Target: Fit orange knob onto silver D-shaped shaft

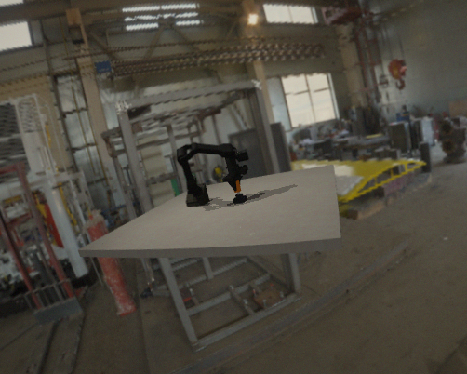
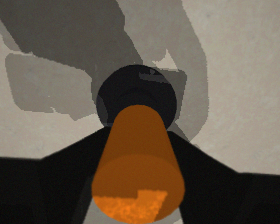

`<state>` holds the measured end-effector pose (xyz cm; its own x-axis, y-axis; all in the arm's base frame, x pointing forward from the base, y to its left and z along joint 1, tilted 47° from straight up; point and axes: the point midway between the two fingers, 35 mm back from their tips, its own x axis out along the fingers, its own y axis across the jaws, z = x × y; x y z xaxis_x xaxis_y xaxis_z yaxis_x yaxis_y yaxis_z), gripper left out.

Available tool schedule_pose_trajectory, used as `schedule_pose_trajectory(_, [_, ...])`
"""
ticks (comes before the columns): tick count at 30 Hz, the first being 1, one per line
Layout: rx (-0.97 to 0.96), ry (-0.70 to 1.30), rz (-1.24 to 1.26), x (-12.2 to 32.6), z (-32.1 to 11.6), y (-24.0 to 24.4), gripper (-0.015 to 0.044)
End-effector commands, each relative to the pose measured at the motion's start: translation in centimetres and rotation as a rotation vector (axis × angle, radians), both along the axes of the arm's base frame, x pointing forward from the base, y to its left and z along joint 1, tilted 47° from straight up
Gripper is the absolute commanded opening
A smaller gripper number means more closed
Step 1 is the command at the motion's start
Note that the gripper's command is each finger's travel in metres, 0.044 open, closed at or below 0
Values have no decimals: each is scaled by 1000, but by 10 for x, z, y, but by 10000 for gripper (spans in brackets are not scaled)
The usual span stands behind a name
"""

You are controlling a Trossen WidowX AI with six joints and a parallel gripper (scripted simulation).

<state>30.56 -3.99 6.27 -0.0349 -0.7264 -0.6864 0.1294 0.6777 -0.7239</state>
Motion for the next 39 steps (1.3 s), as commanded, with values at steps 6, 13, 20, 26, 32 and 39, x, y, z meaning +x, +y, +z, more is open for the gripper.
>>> schedule_pose_trajectory(6, [-7, -130, -113, 2, 2, 2, 0])
schedule_pose_trajectory(13, [-8, -160, -141, 2, -1, 0, 0])
schedule_pose_trajectory(20, [-8, -160, -141, 2, -2, 0, 0])
schedule_pose_trajectory(26, [-8, -160, -141, 1, 2, 1, 0])
schedule_pose_trajectory(32, [-11, -223, -201, 2, 3, 2, 0])
schedule_pose_trajectory(39, [-15, -312, -285, 3, 0, 2, 0])
